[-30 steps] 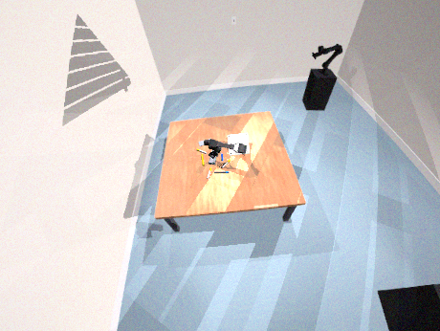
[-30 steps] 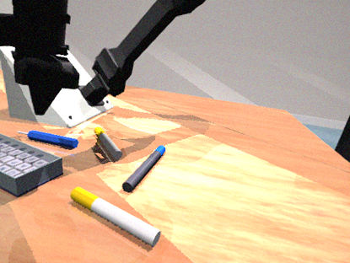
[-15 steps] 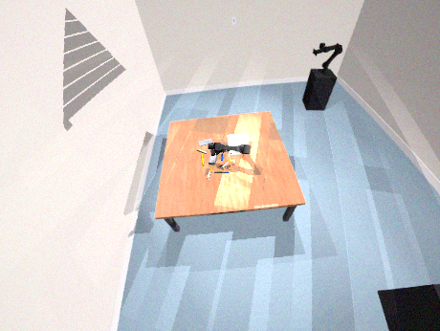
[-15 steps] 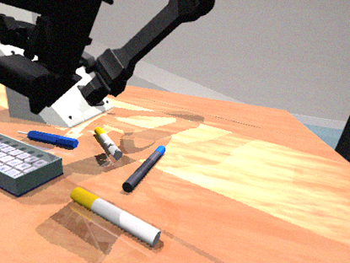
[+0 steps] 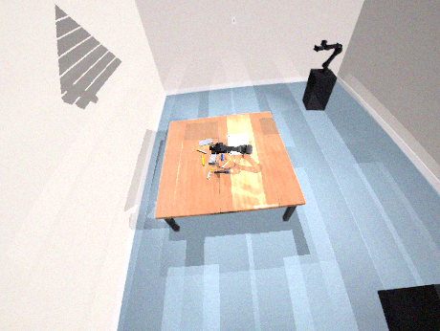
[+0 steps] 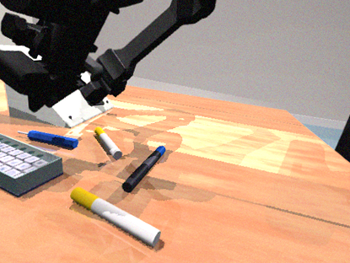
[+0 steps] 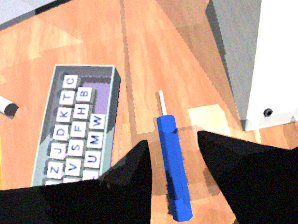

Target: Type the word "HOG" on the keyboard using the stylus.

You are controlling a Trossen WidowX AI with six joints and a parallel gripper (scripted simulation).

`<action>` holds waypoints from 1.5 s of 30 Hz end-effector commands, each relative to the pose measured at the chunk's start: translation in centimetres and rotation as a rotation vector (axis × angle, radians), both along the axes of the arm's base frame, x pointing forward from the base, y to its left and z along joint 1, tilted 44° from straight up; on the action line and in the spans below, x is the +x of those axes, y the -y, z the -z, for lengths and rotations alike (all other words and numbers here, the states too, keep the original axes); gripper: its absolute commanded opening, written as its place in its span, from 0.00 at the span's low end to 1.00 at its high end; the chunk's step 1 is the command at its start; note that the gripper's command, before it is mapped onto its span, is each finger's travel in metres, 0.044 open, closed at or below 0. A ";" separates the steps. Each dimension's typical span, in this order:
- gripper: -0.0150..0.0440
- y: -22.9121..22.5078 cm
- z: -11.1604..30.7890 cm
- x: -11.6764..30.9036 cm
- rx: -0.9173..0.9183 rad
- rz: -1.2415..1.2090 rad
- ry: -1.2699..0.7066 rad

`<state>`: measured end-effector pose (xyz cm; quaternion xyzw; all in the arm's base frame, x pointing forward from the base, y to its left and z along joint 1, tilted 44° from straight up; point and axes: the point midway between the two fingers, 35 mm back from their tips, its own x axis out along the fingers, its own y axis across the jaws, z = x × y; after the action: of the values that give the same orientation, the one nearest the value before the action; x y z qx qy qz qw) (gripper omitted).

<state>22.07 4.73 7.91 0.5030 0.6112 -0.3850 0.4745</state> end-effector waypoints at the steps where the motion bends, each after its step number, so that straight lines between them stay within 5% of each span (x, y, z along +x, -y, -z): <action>1: 0.51 -0.2 0.3 -0.1 -0.005 0.006 0.000; 45: 0.51 -2.5 2.7 -0.7 -0.004 0.006 0.001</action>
<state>21.46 7.16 5.46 0.5041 0.6093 -0.3849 0.4759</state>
